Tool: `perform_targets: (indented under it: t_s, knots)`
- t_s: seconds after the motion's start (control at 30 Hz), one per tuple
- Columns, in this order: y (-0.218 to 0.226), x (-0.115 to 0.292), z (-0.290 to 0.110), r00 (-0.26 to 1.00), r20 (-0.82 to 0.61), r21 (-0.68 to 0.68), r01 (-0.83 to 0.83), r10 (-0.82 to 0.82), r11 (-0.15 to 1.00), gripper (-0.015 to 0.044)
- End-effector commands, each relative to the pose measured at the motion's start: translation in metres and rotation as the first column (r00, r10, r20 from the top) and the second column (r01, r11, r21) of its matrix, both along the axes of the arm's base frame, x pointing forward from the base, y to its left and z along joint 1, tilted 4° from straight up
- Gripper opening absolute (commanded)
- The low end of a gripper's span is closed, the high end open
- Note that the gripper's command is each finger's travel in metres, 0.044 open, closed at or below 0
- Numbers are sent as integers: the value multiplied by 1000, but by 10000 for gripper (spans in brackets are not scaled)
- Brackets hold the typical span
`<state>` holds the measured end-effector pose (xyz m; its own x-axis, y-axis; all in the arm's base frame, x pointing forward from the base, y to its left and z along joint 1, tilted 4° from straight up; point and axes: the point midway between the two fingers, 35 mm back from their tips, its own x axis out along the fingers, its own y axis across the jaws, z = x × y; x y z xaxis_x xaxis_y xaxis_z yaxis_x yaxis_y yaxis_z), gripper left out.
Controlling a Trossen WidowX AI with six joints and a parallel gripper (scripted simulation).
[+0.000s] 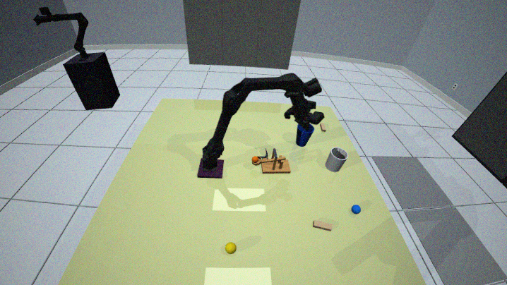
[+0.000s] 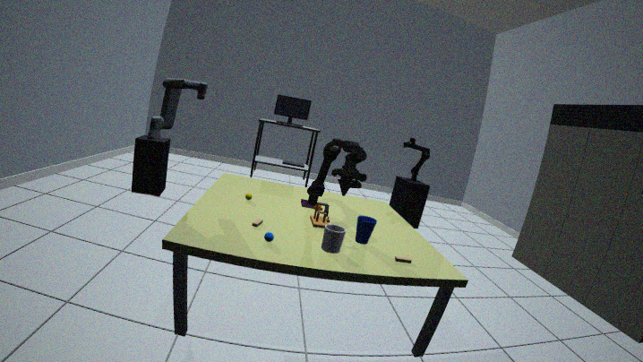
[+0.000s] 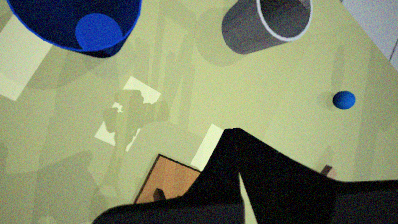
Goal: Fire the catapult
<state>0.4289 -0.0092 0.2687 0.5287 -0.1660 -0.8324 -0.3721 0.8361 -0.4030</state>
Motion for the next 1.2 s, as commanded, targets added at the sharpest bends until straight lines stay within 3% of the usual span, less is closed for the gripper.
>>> perform_targets:
  t_s: [0.0, 0.57, 1.17]
  knots:
    - [10, -16, -10, 996, -60, -70, -67, 63, 995, 0]
    - [38, -86, -51, 890, -354, -306, -401, 288, 863, 0]
    - [44, -164, -85, 611, -688, -400, -769, 391, 498, 0]
